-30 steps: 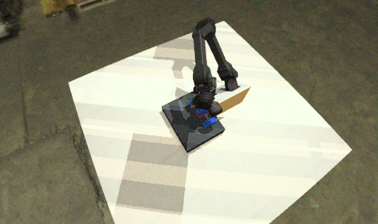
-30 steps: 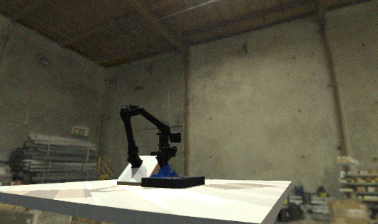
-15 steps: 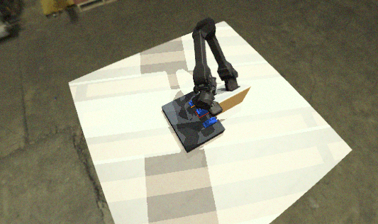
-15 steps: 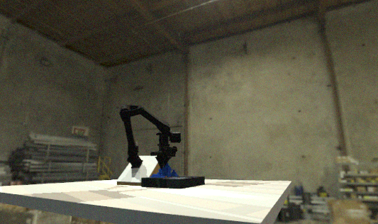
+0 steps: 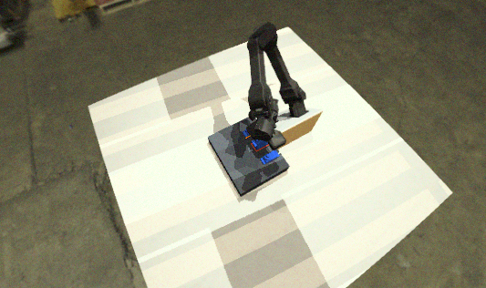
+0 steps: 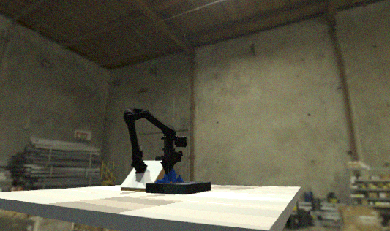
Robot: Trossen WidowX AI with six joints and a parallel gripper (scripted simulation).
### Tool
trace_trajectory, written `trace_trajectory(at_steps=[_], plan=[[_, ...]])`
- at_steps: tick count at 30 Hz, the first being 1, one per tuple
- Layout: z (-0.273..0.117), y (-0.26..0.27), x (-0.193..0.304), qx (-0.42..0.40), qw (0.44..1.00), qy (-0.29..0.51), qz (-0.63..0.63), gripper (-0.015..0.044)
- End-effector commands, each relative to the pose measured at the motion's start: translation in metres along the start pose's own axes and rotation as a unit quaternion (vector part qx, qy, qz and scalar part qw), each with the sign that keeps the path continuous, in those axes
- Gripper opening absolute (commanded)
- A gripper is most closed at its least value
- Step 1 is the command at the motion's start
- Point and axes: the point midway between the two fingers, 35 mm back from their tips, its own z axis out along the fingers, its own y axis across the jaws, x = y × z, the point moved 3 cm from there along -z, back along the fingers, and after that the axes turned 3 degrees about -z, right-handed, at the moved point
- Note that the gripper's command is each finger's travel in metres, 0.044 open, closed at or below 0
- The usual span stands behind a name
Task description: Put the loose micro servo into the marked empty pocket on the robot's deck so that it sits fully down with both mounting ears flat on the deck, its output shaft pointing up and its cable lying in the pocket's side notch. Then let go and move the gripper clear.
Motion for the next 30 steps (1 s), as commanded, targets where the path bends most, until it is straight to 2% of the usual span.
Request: trace_trajectory(at_steps=[1,30], plan=[[0.006,0.0,-0.002,0.001,1.0,-0.001,0.004,0.0],[0.02,-0.001,-0.002,0.002,1.0,-0.001,0.004,0.0]])
